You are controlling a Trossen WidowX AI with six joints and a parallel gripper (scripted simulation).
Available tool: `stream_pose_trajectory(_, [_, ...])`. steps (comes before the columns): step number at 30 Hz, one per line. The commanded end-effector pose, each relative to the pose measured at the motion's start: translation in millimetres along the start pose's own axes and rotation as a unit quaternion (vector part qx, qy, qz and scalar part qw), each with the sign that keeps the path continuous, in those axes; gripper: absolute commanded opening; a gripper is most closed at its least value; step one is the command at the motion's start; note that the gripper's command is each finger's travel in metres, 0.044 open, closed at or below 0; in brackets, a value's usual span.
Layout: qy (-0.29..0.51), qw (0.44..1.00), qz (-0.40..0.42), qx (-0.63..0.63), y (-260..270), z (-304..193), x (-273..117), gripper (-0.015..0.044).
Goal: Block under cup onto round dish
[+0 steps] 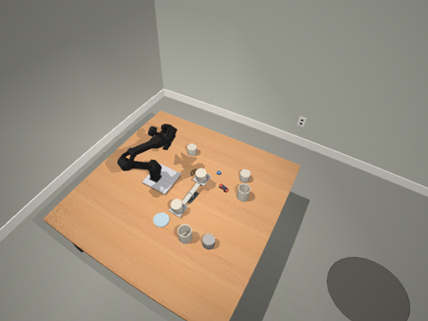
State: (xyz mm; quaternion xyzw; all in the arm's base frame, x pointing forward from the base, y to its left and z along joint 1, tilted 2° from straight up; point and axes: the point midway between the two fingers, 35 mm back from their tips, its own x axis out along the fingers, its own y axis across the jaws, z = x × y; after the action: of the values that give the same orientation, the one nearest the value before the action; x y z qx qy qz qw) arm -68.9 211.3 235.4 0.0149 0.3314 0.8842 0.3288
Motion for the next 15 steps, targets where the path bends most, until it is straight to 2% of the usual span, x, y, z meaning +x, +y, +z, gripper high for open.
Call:
stream_pose_trajectory(1, [-0.001,1.000,-0.003,0.001,-0.7,0.3,-0.3,0.0426])
stream_pose_trajectory(2, [-0.002,1.000,-0.011,0.004,-2.8,1.1,-1.2,0.0440])
stream_pose_trajectory(15, [-0.044,0.972,-0.215,0.078,-52.5,15.6,-36.8,0.0440])
